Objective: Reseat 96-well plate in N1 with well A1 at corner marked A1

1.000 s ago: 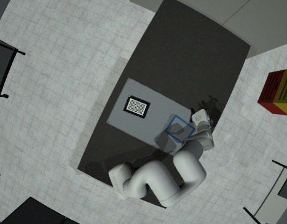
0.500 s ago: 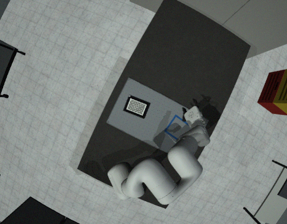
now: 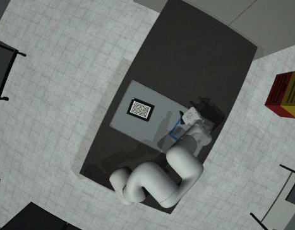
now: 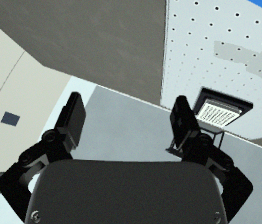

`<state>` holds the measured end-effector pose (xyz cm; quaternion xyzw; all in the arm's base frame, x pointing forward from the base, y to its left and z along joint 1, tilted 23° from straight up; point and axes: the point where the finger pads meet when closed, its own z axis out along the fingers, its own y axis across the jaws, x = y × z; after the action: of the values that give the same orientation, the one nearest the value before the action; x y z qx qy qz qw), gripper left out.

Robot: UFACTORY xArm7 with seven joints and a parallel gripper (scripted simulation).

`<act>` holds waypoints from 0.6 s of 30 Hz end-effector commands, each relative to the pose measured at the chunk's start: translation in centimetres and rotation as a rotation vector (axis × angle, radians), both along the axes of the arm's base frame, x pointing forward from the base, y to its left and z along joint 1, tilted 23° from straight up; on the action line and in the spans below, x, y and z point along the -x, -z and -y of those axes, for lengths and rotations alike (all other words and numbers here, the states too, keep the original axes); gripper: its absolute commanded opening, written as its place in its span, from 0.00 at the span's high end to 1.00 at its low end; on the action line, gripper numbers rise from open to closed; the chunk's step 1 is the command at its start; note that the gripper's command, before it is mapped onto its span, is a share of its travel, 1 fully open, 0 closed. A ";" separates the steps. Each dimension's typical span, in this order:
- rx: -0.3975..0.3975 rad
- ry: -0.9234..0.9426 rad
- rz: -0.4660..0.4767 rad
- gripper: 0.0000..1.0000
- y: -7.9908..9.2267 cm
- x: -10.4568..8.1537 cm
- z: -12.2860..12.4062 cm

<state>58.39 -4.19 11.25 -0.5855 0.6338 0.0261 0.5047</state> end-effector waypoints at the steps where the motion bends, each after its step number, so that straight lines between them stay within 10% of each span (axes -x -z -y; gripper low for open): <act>1: 0.011 -0.019 -0.045 0.00 0.3 0.6 -1.2; 18: 0.079 -0.092 -0.218 0.00 1.9 3.4 -6.2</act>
<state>55.74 0.84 9.56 -0.6154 0.6514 0.0754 0.4374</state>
